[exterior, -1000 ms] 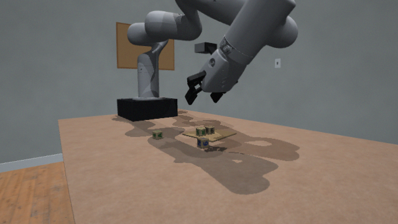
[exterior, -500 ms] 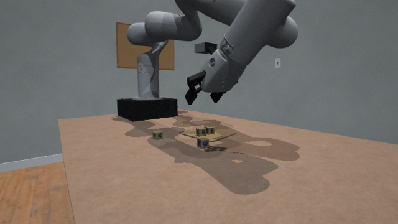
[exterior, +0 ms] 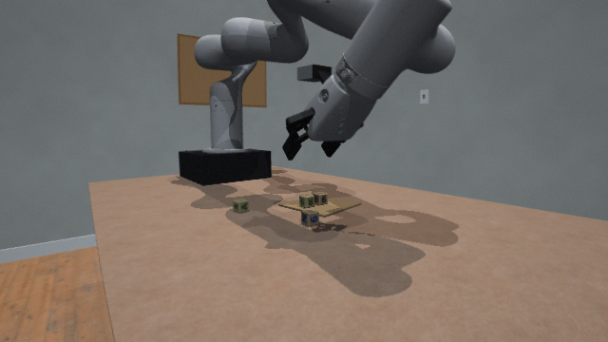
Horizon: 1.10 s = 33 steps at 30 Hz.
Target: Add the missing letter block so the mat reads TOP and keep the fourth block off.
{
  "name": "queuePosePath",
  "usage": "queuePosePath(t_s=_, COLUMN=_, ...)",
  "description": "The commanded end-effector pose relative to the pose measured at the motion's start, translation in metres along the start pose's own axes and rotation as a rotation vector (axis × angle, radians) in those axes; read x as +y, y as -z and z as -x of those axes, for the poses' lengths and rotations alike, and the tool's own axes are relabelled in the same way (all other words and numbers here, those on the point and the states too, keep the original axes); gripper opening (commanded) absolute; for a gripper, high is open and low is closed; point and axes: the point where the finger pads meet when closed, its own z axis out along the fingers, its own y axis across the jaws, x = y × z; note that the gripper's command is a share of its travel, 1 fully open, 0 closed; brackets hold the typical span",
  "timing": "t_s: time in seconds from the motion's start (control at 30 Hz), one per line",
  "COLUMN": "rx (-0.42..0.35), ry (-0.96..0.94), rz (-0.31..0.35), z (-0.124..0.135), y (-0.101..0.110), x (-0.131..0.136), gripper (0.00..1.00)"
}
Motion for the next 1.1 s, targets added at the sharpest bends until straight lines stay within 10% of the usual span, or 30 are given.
queuePosePath(t_s=0.0, rx=-0.002, ry=0.0, rz=0.0, z=0.0, y=0.001, x=0.0, gripper=1.0)
queuePosePath(t_s=1.07, rx=0.0, ry=-0.013, rz=-0.006, z=-0.027, y=-0.036, x=-0.041, gripper=1.0)
